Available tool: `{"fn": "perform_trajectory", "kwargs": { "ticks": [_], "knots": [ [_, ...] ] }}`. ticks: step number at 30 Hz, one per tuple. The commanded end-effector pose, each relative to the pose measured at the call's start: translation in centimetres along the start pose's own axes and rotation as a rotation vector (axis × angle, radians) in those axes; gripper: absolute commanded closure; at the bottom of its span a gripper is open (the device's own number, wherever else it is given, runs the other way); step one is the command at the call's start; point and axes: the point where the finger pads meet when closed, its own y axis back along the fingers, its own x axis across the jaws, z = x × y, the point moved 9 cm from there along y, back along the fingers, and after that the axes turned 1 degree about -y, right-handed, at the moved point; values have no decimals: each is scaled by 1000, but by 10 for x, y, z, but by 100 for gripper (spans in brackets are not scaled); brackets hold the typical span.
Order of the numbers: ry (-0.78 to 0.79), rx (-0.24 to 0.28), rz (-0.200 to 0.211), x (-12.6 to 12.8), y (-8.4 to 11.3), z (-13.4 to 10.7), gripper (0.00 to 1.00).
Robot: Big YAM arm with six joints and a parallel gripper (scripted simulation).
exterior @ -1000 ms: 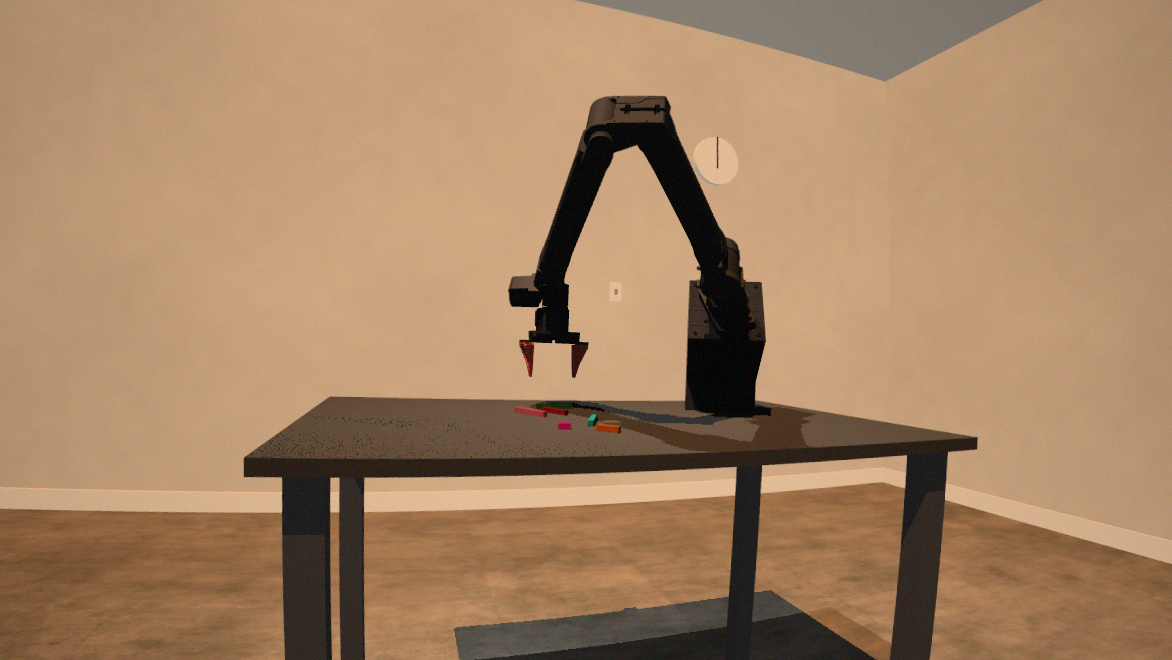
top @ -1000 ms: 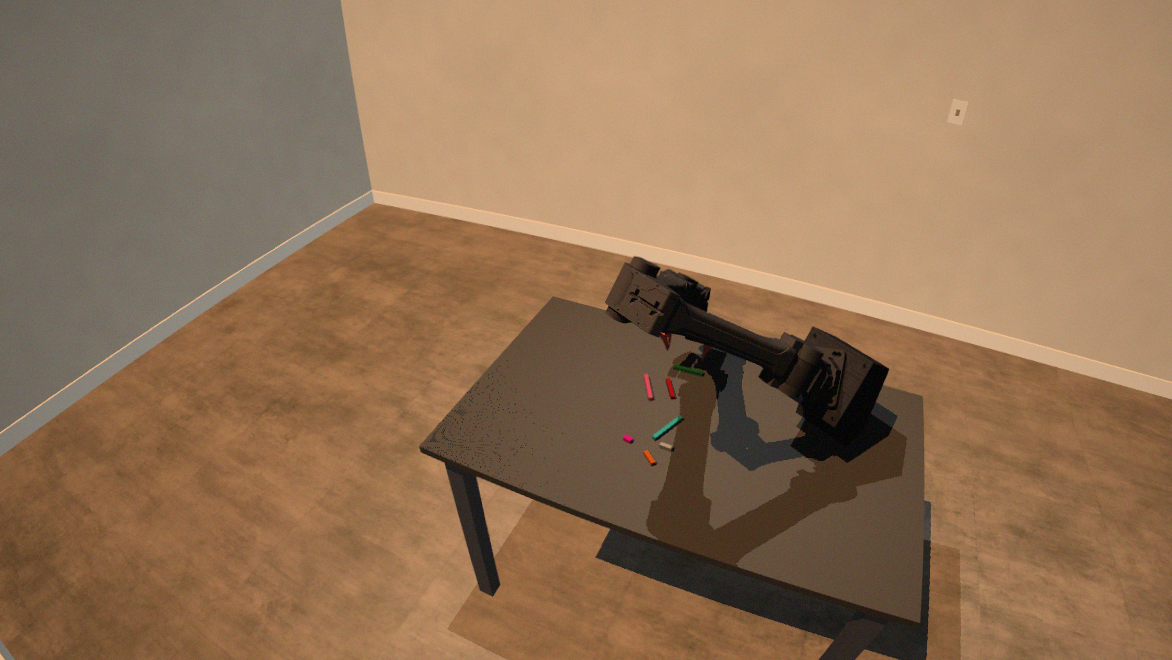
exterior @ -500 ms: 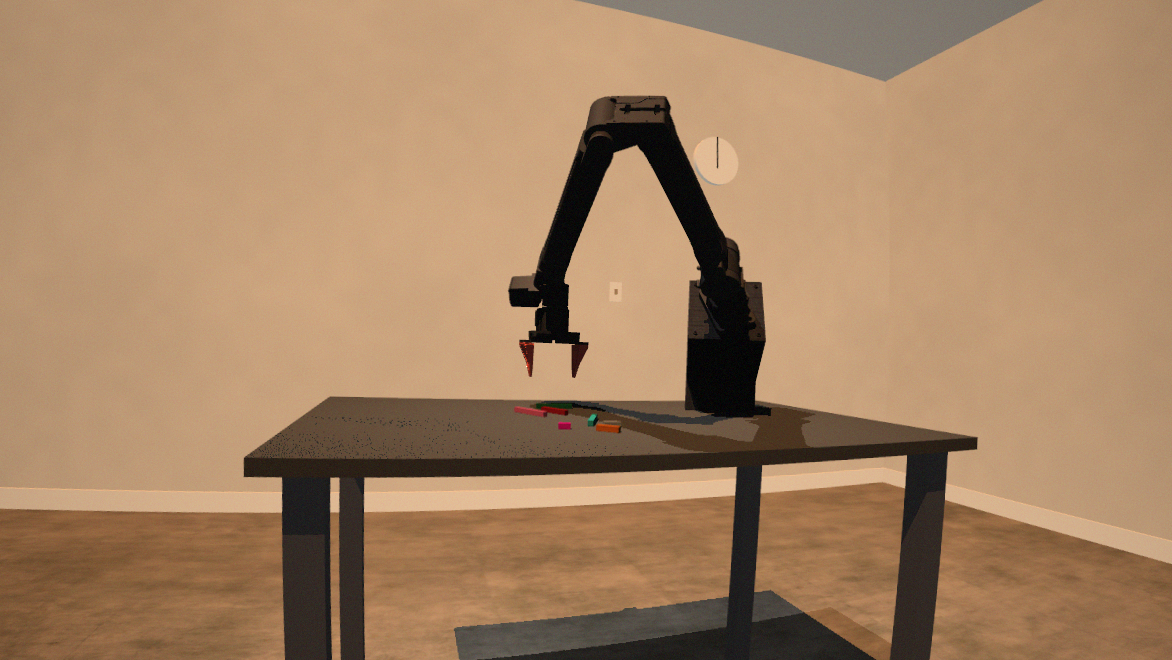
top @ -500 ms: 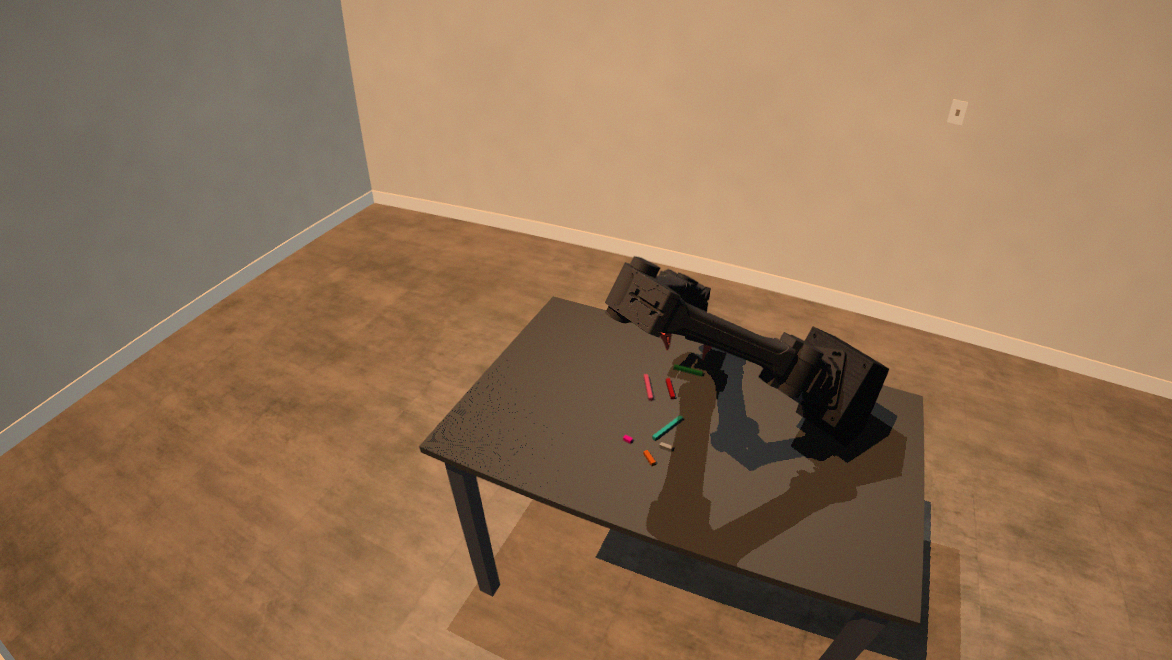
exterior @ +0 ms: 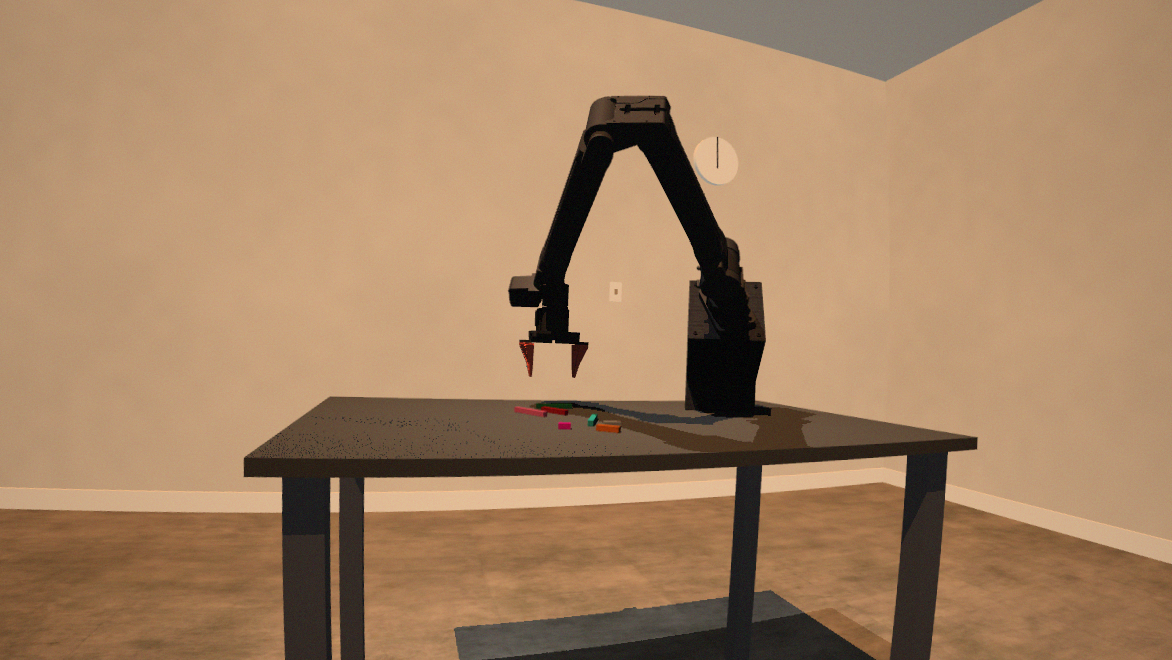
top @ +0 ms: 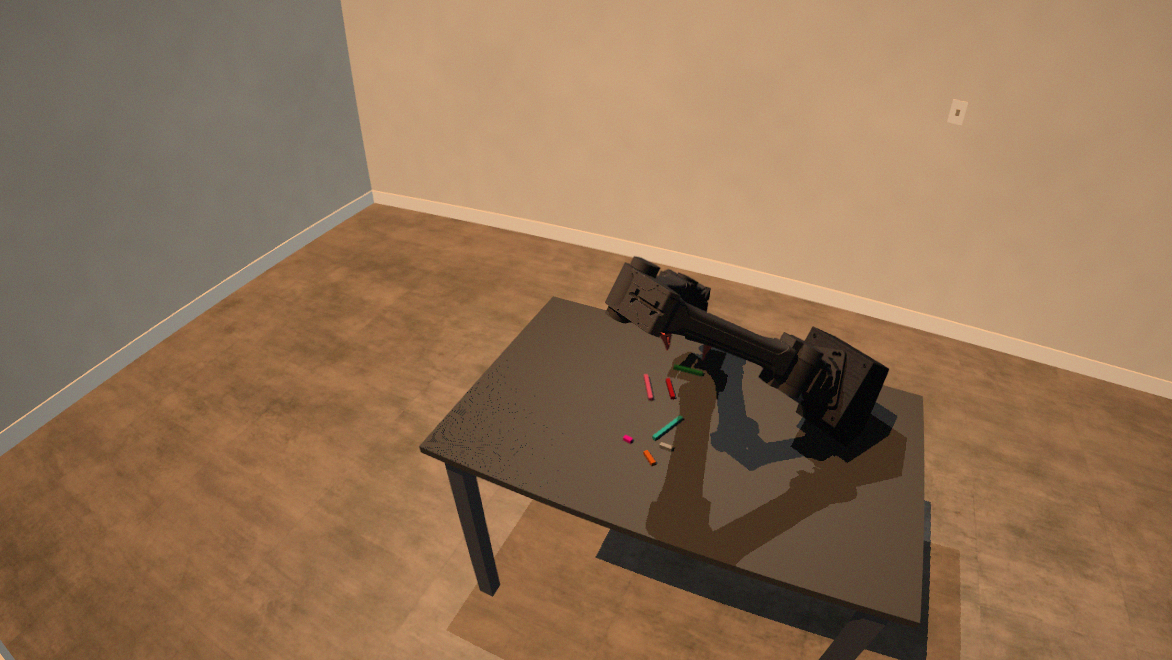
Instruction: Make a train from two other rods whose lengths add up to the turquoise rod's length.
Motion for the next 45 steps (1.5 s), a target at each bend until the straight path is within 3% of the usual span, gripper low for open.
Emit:
{"fn": "perform_trajectory", "kwargs": {
  "ticks": [1,36,45],
  "knots": [
    [26,-5,11,11,4,1,0],
    [29,-5,11,11,4,1,0],
    [232,-9,13,22,6,-9,0]
  ]
}}
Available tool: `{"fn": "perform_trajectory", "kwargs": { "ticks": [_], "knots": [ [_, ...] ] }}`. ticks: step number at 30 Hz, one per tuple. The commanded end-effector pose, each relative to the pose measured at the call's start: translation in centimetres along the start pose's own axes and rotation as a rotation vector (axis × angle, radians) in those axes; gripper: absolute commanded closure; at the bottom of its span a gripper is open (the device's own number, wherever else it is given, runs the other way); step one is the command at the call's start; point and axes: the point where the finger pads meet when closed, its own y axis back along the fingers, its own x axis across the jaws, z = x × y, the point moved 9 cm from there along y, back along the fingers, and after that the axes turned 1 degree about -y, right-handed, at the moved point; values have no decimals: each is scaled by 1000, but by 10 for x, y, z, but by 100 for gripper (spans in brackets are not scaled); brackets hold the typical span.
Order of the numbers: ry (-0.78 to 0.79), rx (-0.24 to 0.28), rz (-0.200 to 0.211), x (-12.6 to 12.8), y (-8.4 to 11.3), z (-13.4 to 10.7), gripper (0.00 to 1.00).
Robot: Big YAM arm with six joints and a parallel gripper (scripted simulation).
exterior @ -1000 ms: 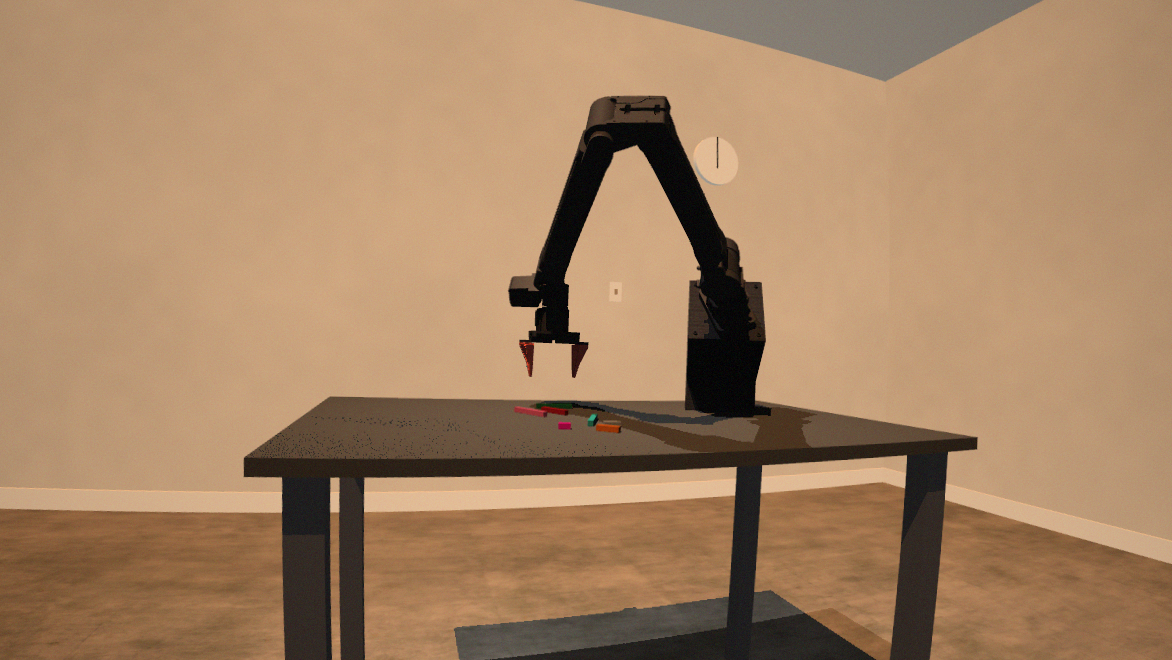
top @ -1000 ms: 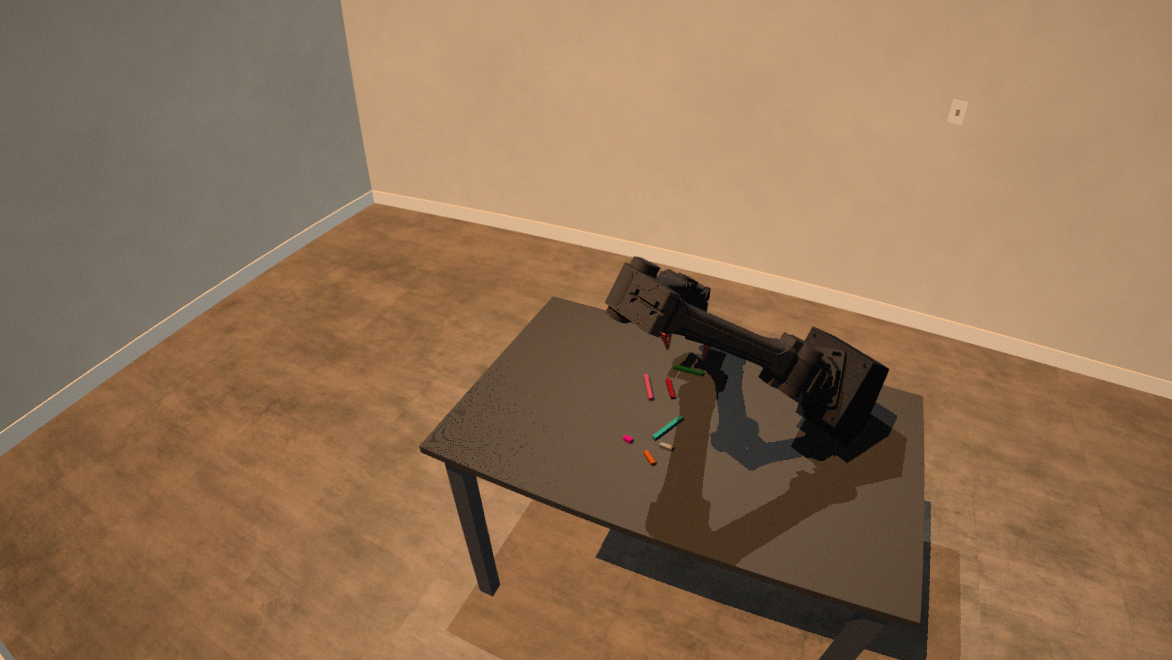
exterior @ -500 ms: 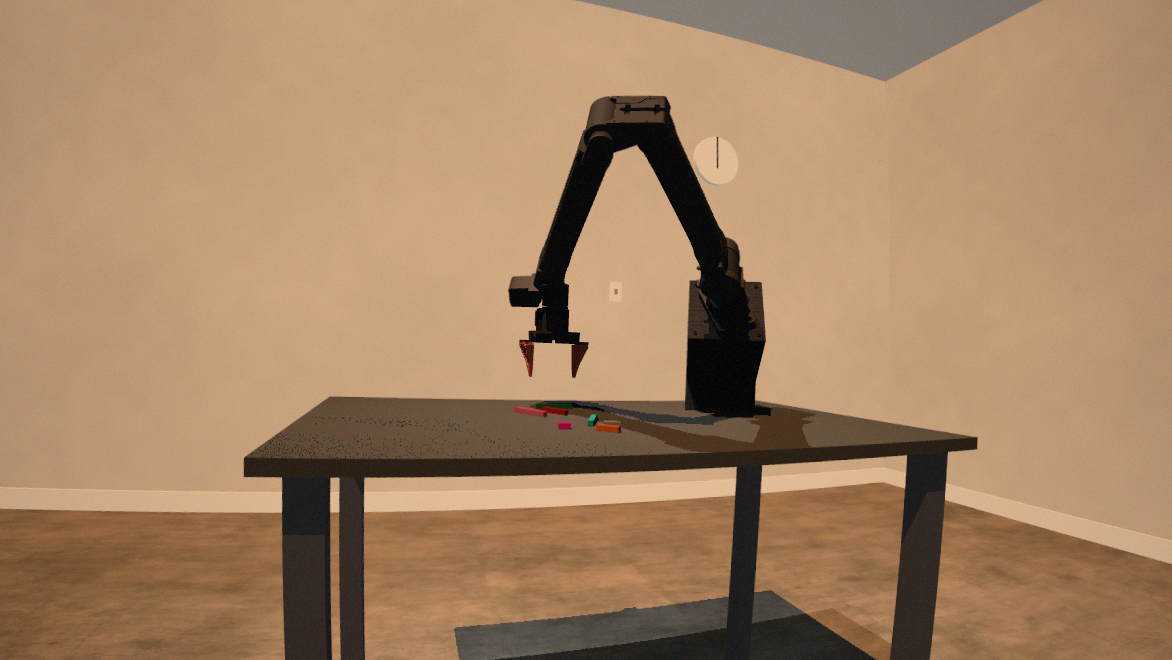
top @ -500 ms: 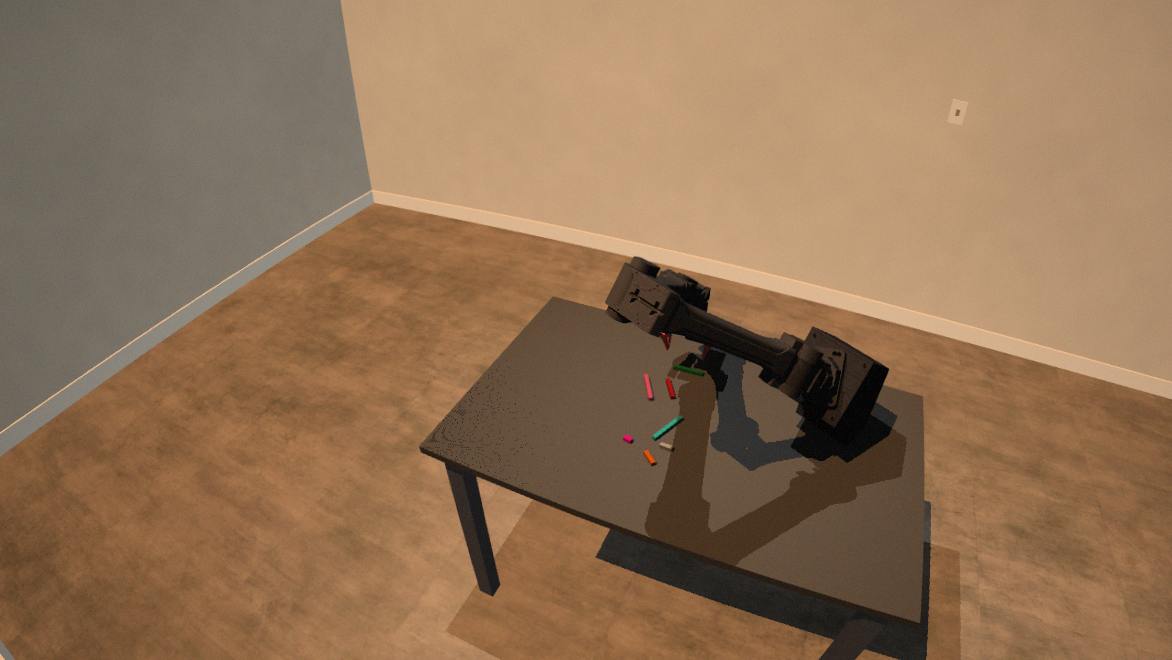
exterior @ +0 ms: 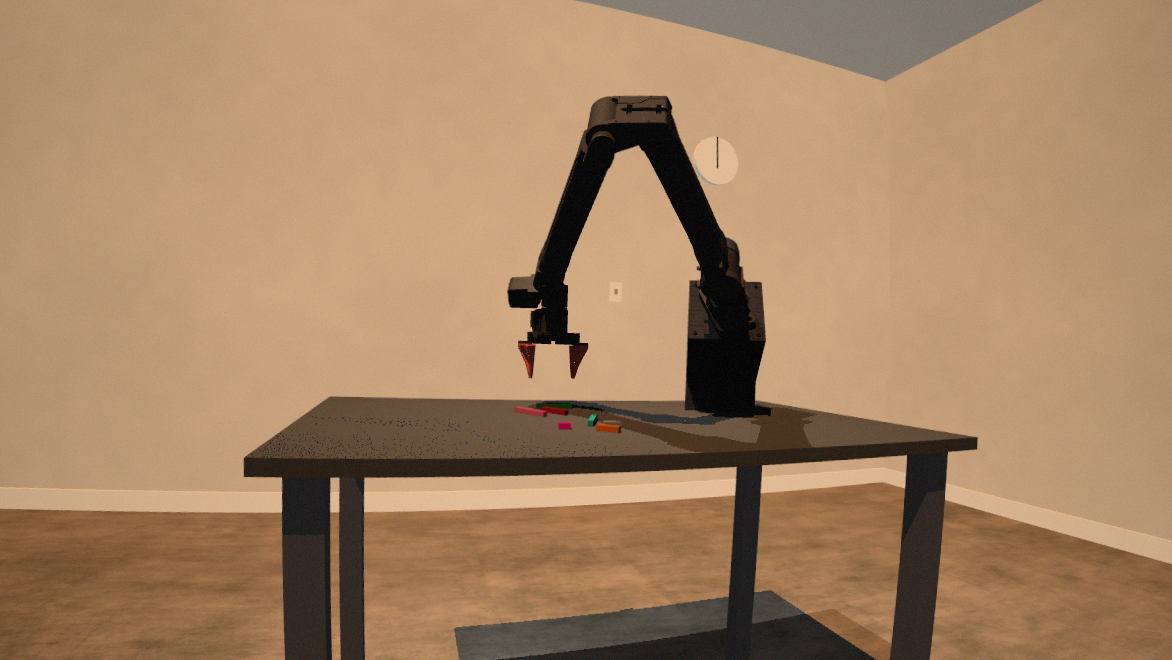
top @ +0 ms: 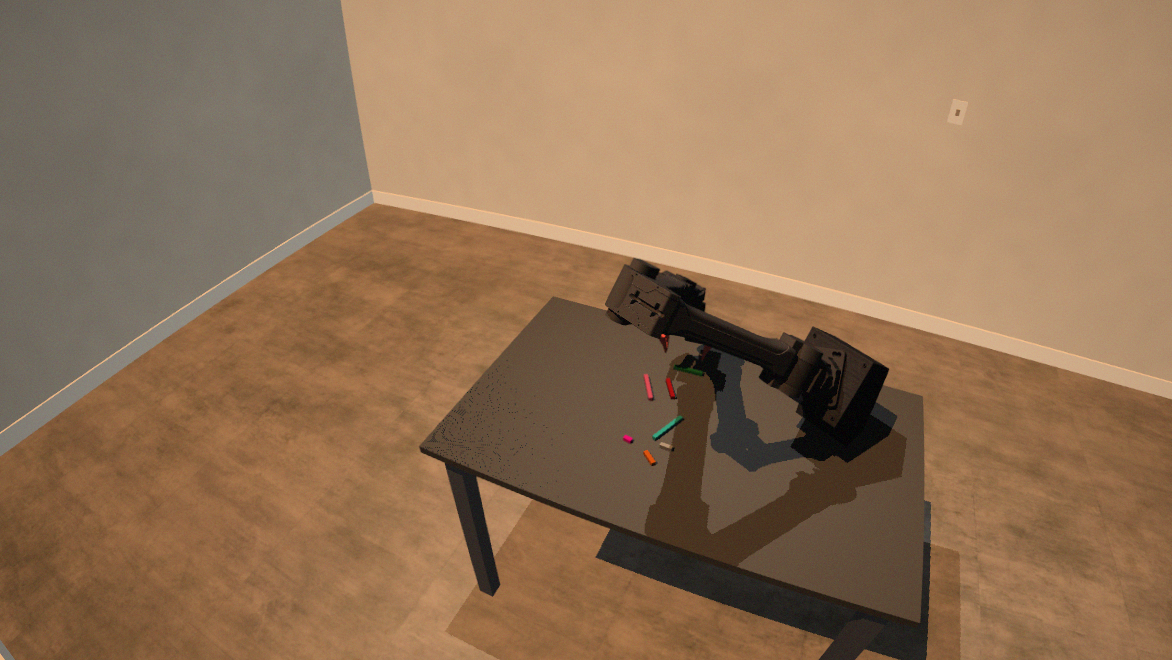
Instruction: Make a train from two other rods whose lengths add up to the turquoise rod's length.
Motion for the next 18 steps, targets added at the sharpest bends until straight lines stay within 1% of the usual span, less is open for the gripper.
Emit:
{"fn": "perform_trajectory", "kwargs": {
  "ticks": [1,2,3,7,8,10,11,12,14,15,18],
  "knots": [
    [136,-17,23,20,11,-1,0],
    [136,-17,23,20,11,-1,0],
    [199,-10,11,22,5,-6,0],
    [184,-10,11,19,6,-2,0],
    [258,-12,12,25,6,-7,0],
    [253,-14,15,24,8,-6,0],
    [325,-11,10,27,5,-10,0],
    [325,-11,10,27,5,-10,0],
    [312,-21,22,26,11,-5,0],
    [398,-12,10,30,6,-12,0],
    [384,-17,16,28,9,-7,0]
  ]
}}
